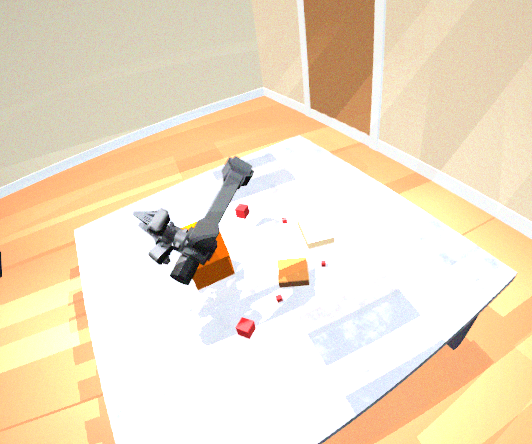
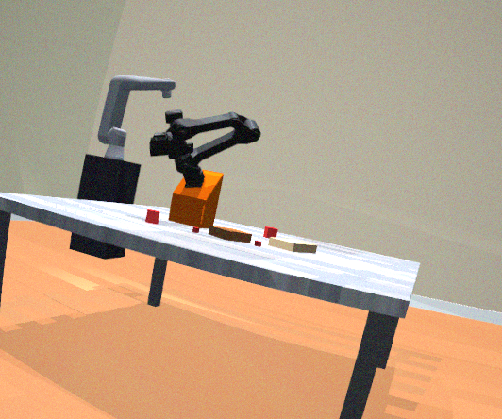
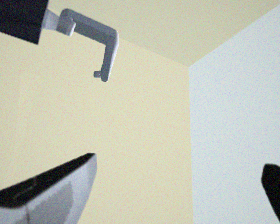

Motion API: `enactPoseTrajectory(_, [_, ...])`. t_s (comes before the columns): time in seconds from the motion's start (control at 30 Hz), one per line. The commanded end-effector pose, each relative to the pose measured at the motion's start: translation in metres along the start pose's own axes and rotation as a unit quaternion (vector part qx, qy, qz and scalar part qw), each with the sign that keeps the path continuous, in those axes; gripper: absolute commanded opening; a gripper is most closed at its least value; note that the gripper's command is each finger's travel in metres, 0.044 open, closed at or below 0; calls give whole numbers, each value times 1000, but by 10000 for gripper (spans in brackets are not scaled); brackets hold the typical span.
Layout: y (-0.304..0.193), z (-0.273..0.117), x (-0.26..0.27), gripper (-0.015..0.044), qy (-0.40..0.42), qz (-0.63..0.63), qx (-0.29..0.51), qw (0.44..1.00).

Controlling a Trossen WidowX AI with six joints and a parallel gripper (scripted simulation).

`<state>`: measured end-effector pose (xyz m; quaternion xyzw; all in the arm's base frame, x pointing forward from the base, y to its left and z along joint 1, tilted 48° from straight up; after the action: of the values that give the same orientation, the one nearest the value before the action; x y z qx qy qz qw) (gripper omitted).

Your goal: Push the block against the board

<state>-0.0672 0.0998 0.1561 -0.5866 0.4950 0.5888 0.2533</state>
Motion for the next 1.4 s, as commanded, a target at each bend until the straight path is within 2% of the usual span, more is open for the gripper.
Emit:
enactPoseTrajectory(0.0, [0,0,0,374,0,0,0,1000])
enactPoseTrajectory(0.1, [4,-1,0,295,5,5,-9,1000])
enactPoseTrajectory(0.47, [61,-23,9,6,118,70,-138,981])
enactPoseTrajectory(0.97, [121,-94,26,0,296,136,-261,909])
enactPoseTrajectory(1.37, [140,-166,38,0,427,148,-307,837])
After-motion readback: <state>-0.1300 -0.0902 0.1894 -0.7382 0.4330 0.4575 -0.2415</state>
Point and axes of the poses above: the point midway between the two fingers, 35 mm back from their tips, its own z axis out along the fingers, its own x axis across the jaws, y = z × x, the point moved 3 cm from there along -z, back along the fingers, and after that the axes turned 4 degrees about z, right-handed, at the moved point
